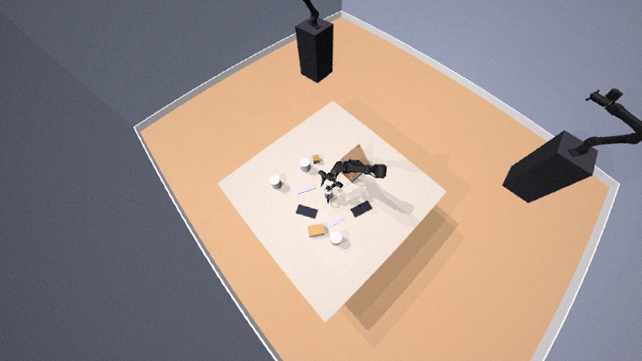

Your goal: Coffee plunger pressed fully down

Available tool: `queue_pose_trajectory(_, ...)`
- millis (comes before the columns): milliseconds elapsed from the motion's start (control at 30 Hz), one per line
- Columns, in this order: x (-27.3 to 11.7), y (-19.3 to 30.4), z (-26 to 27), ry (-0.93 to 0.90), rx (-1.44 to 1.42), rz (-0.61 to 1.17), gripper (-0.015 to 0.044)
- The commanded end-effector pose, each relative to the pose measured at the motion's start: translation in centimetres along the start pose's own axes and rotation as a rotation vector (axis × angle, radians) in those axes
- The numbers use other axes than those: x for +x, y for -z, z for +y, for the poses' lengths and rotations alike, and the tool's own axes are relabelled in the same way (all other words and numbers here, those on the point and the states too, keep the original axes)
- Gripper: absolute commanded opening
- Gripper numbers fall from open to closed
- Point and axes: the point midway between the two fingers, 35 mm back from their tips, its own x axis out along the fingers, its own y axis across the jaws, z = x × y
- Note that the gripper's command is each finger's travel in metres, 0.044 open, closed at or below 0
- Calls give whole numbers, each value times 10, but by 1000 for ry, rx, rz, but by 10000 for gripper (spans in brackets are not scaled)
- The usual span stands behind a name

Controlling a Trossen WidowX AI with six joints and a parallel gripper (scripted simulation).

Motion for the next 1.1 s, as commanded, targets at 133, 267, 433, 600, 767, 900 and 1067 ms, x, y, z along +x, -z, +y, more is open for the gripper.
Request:
queue_pose_trajectory(133,0,0,-2,10,1,-3,440)
queue_pose_trajectory(267,1,-7,-1,10,-26,-15,440)
queue_pose_trajectory(433,-1,-26,-4,29,-41,-55,440)
queue_pose_trajectory(600,-2,-32,-8,58,-31,-64,440)
queue_pose_trajectory(767,-15,-39,-11,63,-25,-14,440)
queue_pose_trajectory(900,-34,-48,-3,48,-9,14,440)
queue_pose_trajectory(1067,-57,-58,18,16,13,10,440)
